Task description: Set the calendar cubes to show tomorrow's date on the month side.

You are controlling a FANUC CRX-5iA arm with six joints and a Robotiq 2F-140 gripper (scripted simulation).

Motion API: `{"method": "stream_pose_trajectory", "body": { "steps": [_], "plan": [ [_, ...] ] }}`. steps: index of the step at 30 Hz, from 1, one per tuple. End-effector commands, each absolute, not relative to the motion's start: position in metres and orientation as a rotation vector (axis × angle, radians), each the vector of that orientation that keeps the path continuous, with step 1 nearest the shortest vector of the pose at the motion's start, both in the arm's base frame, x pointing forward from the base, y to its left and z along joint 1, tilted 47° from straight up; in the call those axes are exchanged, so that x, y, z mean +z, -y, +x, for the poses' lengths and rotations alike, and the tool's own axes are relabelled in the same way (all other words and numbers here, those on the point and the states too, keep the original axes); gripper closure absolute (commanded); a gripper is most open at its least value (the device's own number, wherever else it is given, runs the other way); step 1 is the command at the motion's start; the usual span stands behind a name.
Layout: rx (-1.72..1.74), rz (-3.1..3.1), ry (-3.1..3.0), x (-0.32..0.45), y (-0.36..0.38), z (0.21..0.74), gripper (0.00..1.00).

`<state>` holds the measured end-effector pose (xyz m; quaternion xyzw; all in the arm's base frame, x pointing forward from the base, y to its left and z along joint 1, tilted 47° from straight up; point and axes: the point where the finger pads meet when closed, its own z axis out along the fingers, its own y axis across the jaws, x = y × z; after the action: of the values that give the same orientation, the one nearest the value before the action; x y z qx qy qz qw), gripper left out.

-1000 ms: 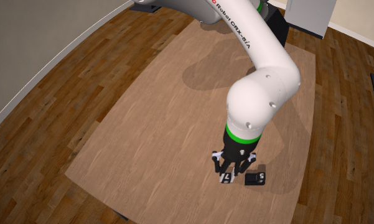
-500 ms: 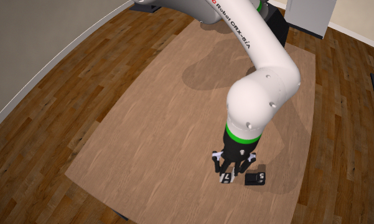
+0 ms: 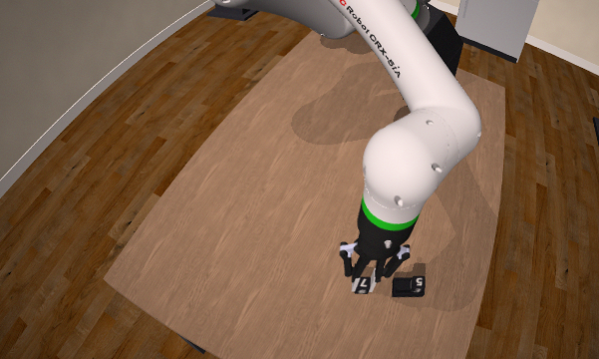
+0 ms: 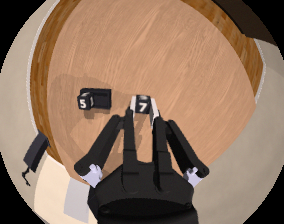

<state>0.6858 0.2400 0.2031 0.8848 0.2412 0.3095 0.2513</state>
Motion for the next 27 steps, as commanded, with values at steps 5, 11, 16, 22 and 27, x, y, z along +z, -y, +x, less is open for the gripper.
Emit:
{"method": "stream_pose_trajectory", "body": {
  "steps": [5, 11, 16, 22, 27],
  "plan": [
    [0.843, 2.407, -0.656, 0.2033, -0.2403, 0.6858, 0.76],
    [0.843, 2.407, -0.656, 0.2033, -0.2403, 0.6858, 0.71],
    [0.843, 2.407, -0.656, 0.2033, -0.2403, 0.6858, 0.69],
    [0.843, 2.407, -0.656, 0.2033, -0.2403, 0.6858, 0.65],
    [0.843, 2.407, -0.656, 0.2033, -0.2403, 0.6858, 0.65]
  ]
}}
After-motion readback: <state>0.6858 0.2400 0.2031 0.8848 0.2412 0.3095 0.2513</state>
